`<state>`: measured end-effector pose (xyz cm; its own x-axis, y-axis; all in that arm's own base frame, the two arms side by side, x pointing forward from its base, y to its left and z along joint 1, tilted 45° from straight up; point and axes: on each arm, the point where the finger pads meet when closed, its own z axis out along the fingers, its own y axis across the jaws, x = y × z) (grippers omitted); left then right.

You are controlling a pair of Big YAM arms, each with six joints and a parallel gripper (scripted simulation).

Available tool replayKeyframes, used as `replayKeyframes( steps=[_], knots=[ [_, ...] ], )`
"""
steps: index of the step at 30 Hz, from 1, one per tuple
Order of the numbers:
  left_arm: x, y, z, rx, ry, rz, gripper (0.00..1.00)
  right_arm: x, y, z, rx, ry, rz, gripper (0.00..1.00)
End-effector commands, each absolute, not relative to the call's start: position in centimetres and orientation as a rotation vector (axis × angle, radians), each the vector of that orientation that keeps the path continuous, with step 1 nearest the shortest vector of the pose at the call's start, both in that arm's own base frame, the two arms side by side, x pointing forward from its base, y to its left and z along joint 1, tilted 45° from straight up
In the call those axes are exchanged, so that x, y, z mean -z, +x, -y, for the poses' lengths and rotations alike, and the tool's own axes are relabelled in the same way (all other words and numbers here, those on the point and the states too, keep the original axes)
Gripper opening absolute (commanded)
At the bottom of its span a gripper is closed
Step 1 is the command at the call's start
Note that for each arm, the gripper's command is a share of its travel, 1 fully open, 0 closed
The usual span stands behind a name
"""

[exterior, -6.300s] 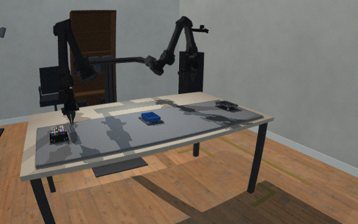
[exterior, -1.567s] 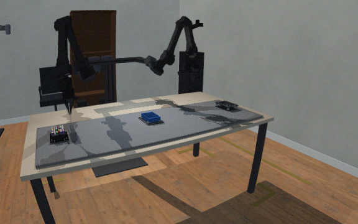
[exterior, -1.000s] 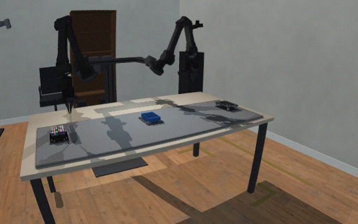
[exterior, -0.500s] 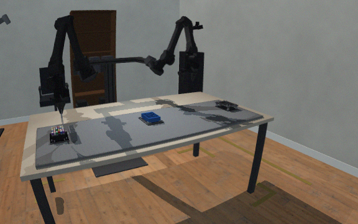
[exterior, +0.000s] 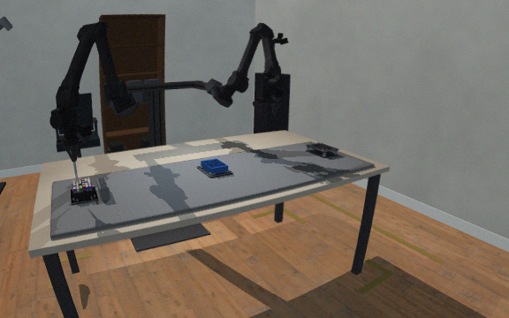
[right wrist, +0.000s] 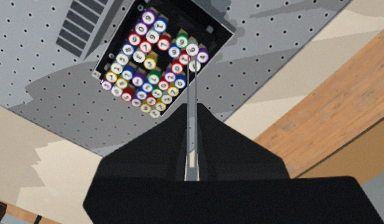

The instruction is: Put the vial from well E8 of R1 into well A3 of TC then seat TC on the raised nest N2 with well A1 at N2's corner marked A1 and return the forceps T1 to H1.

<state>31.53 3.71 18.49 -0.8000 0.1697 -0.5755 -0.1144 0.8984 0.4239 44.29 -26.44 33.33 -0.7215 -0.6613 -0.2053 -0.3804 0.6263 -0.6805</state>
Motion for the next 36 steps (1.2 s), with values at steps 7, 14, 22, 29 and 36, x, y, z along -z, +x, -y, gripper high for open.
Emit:
replayKeyframes(
  steps=[7,14,22,29,36],
  knots=[
    [-19.4,31.9,-3.6,-0.590,0.048,-2.413,1.00,-34.0,44.3,26.6,0.907,-1.007,-2.375,0.07],
    [-19.4,31.9,-3.6,-0.590,0.048,-2.413,1.00,-33.2,44.2,26.3,0.898,-1.014,-2.384,0.07],
    [-19.4,31.9,-3.6,-0.590,0.048,-2.413,1.00,-32.9,44.5,26.3,0.884,-1.016,-2.386,0.07],
    [-19.4,31.9,-3.6,-0.590,0.048,-2.413,1.00,-34.3,44.4,26.3,0.918,-1.001,-2.357,0.07],
    [-19.4,31.9,-3.6,-0.590,0.048,-2.413,1.00,-34.1,44.6,26.4,0.918,-1.000,-2.358,0.07]
  ],
)
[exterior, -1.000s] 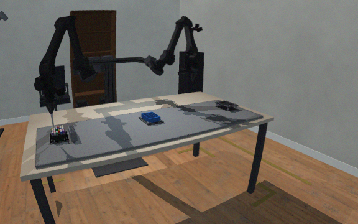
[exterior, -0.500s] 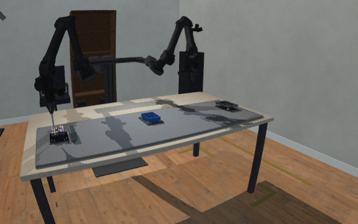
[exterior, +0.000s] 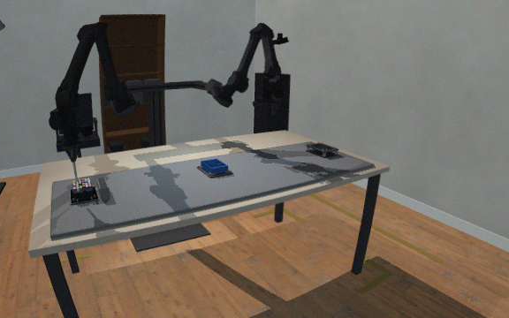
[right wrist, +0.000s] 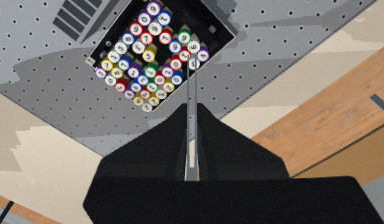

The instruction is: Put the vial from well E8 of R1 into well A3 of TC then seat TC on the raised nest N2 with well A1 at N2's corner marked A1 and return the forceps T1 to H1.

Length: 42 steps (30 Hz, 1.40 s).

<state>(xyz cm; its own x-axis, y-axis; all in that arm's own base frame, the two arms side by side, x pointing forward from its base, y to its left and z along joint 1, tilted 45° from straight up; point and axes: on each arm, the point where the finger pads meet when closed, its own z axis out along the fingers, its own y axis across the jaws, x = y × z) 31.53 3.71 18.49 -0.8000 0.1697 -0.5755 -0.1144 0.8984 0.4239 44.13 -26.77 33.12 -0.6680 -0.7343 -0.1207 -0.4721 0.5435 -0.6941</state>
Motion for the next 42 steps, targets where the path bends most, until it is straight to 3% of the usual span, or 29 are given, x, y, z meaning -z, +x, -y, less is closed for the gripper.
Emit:
replayKeyframes(
  steps=[1,42],
  knots=[
    [-19.41,31.88,-3.58,-0.590,0.048,-2.413,1.00,-34.27,44.54,26.37,0.922,-0.999,-2.354,0.07],
    [-19.41,31.88,-3.58,-0.590,0.048,-2.413,1.00,-34.46,44.78,26.52,0.935,-0.993,-2.343,0.07]
  ],
)
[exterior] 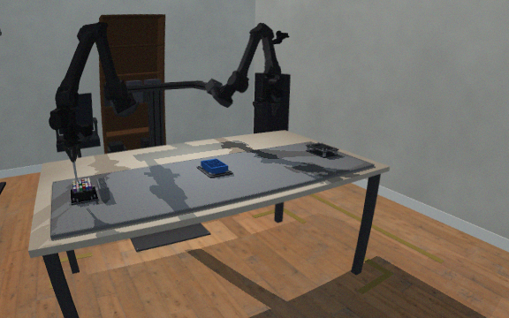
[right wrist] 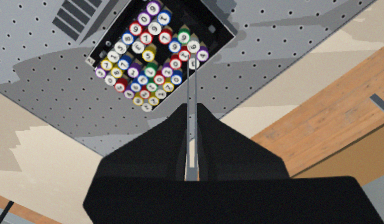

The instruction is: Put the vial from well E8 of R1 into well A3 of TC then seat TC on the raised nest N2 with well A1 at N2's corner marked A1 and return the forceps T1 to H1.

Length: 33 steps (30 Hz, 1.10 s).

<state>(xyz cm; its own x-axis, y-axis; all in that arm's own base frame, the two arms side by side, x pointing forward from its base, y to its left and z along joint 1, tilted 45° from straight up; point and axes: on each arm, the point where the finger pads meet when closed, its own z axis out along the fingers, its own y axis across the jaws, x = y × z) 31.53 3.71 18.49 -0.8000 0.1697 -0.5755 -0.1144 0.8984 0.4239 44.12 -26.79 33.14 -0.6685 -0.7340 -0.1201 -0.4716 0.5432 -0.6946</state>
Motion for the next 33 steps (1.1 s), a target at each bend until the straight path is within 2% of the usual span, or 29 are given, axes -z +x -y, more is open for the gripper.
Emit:
replayKeyframes(
  steps=[1,33],
  knots=[
    [-19.4,31.9,-3.6,-0.590,0.048,-2.413,1.00,-34.5,44.8,26.5,0.935,-0.992,-2.343,0.07],
    [-19.4,31.9,-3.6,-0.590,0.048,-2.413,1.00,-33.1,45.1,26.9,0.919,-0.999,-2.363,0.07]
  ],
)
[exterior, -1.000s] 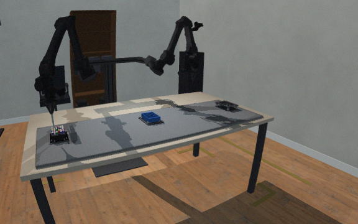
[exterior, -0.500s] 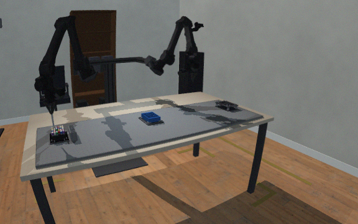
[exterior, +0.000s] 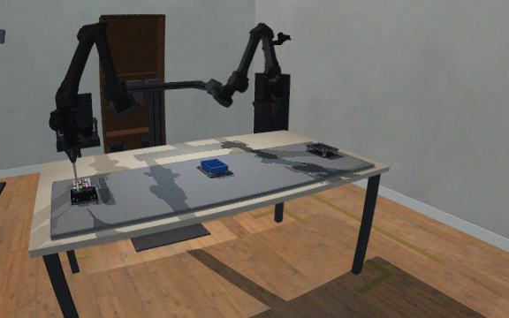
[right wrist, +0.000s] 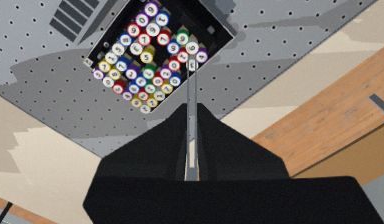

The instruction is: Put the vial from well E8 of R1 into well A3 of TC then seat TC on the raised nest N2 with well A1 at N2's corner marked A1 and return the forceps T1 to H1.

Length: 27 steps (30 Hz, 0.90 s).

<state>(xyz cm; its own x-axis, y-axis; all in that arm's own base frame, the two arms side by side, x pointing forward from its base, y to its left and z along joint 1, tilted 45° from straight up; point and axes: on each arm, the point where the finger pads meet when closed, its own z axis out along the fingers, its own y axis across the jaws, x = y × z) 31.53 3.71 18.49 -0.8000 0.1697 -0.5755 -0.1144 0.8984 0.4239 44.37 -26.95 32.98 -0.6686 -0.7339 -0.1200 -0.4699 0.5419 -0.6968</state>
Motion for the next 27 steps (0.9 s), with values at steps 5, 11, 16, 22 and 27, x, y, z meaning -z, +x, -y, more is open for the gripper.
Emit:
replayKeyframes(
  steps=[5,11,16,22,27],
  knots=[
    [-19.4,31.9,-3.6,-0.590,0.048,-2.413,1.00,-32.7,45.2,27.0,0.913,-1.002,-2.370,0.07],
    [-19.4,31.9,-3.6,-0.590,0.048,-2.413,1.00,-33.6,45.3,27.2,0.933,-0.992,-2.352,0.08],
    [-19.4,31.9,-3.6,-0.590,0.048,-2.413,1.00,-33.2,45.4,27.2,0.928,-0.993,-2.358,0.09],
    [-19.4,31.9,-3.6,-0.590,0.048,-2.413,1.00,-33.1,45.4,27.3,0.927,-0.993,-2.360,0.10],
    [-19.4,31.9,-3.6,-0.590,0.048,-2.413,1.00,-32.9,45.4,27.4,0.927,-0.992,-2.362,0.10]
  ],
)
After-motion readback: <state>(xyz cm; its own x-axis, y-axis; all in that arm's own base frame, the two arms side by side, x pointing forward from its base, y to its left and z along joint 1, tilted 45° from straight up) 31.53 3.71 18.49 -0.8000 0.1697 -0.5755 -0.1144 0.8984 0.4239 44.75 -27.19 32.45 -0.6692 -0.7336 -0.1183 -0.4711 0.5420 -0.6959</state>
